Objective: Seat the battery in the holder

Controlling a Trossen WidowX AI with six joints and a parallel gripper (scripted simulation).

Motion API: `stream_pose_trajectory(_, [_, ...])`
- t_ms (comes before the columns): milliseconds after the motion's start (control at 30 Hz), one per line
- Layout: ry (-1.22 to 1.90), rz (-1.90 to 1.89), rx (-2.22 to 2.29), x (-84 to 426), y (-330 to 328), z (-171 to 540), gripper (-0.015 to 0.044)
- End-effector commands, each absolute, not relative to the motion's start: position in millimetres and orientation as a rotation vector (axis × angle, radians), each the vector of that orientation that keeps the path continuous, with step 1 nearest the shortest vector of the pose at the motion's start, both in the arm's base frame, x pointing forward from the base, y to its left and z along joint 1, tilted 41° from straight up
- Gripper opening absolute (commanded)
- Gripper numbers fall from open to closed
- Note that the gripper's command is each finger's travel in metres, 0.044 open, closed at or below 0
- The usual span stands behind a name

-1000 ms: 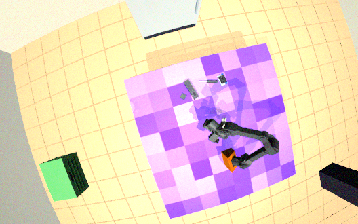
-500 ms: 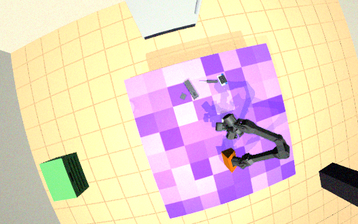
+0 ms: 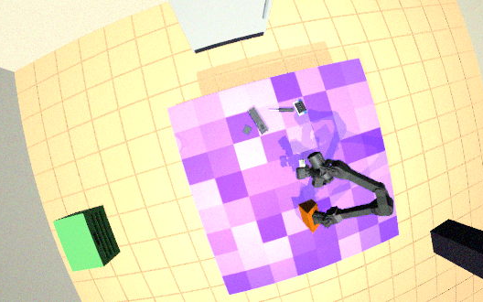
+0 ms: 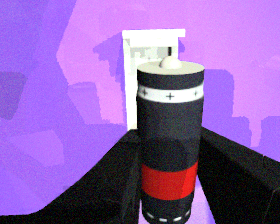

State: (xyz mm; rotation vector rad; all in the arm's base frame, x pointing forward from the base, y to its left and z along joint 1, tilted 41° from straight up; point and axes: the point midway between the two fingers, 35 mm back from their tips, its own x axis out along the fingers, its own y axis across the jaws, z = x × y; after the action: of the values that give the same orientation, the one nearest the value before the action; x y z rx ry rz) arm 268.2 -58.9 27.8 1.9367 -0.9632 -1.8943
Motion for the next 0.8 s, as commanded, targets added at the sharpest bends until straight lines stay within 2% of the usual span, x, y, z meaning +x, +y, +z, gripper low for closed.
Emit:
stream_pose_trajectory(0, [-0.982,-1.980,1.879,266,-66,19,0.0077])
stream_pose_trajectory(767, [-1.052,-2.203,1.698,264,-82,-1,0.0077])
